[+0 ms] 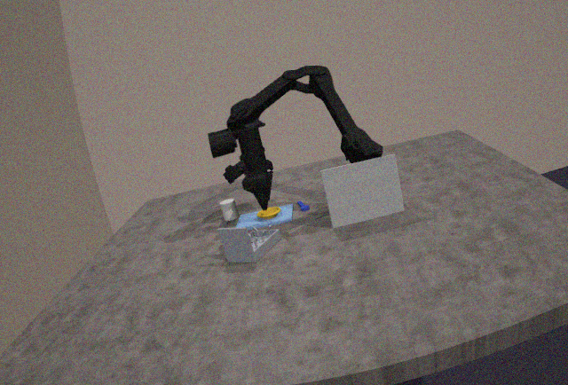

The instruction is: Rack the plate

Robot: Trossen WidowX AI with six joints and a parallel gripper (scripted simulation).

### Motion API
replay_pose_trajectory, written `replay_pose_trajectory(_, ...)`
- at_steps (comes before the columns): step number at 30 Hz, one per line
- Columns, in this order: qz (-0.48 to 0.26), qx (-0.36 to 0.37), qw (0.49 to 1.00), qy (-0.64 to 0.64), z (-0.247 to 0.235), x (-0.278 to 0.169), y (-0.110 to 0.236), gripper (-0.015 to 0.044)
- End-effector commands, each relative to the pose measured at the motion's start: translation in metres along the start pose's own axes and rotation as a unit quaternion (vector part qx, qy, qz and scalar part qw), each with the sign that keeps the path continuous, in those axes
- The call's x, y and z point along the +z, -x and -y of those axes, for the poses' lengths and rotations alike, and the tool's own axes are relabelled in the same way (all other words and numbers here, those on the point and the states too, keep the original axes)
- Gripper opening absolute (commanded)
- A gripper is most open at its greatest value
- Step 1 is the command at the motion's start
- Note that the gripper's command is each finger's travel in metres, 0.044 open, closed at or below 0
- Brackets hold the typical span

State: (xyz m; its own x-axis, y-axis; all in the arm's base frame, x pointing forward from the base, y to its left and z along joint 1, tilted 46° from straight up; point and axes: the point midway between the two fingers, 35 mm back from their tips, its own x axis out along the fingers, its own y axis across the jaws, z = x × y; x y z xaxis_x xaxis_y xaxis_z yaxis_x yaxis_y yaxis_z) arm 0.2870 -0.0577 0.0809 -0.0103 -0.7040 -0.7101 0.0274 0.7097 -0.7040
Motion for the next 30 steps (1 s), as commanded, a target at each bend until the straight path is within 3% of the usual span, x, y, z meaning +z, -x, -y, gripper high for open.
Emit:
replay_pose_trajectory(1, -0.001, -0.003, 1.0, 0.005, 0.0, -0.001, -0.008, 0.04)
replay_pose_trajectory(17, -0.001, -0.006, 1.0, 0.004, 0.002, -0.001, -0.031, 0.04)
replay_pose_trajectory(19, -0.001, -0.006, 1.0, 0.004, 0.002, -0.001, -0.031, 0.0354)
replay_pose_trajectory(25, -0.001, -0.006, 1.0, 0.004, 0.002, -0.001, -0.031, 0.0354)
replay_pose_trajectory(30, -0.001, -0.006, 1.0, 0.004, 0.002, -0.001, -0.031, 0.032)
